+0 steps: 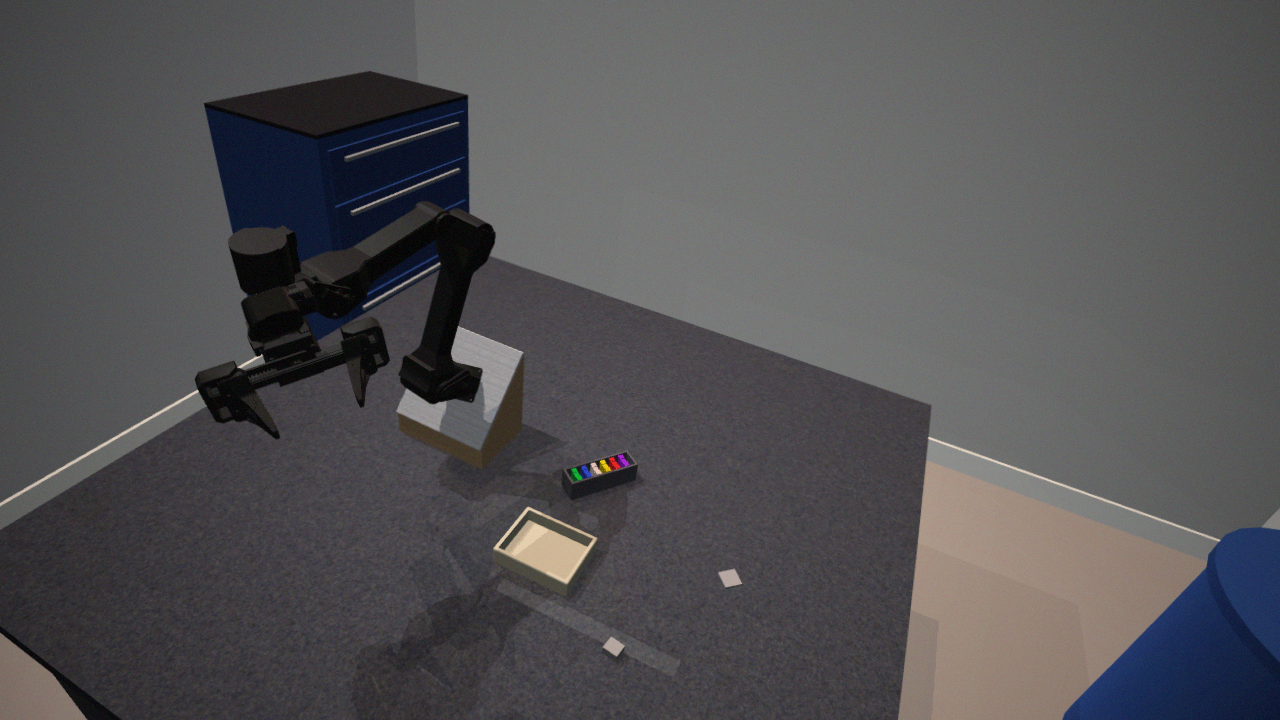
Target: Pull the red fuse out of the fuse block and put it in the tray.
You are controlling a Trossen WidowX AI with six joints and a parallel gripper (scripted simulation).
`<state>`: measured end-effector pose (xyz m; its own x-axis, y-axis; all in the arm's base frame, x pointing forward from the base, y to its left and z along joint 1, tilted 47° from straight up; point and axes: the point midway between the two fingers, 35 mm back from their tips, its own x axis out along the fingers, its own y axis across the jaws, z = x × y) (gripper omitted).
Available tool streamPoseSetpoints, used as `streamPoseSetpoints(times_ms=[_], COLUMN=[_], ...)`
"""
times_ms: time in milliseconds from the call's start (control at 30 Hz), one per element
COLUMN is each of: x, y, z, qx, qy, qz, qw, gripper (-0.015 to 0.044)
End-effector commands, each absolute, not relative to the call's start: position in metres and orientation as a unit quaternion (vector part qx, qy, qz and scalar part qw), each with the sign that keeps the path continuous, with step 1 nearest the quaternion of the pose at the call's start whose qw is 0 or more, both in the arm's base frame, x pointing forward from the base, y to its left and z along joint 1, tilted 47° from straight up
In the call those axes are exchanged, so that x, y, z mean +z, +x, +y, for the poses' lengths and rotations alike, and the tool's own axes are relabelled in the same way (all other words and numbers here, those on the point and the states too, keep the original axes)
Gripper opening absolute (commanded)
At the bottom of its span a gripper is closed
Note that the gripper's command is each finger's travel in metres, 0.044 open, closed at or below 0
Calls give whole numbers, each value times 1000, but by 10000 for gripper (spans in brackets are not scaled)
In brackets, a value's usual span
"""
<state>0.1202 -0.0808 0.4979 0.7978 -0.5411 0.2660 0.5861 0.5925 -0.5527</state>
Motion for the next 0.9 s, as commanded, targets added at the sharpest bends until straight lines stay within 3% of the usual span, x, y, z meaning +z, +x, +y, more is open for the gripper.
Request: streamPoseSetpoints(times_ms=[0, 300, 400, 633, 867], x=[498, 476, 464, 395, 298], y=[120, 123, 136, 194, 271], z=[-83, -183, -198, -254, -259], qx=[-316, -309, -298, -296, -303], qy=[-317, -28, -20, 199, 352], qz=[-37, -101, -90, -31, 94], qw=[893, 945, 950, 934, 880], gripper=[374, 138, 70, 70, 70])
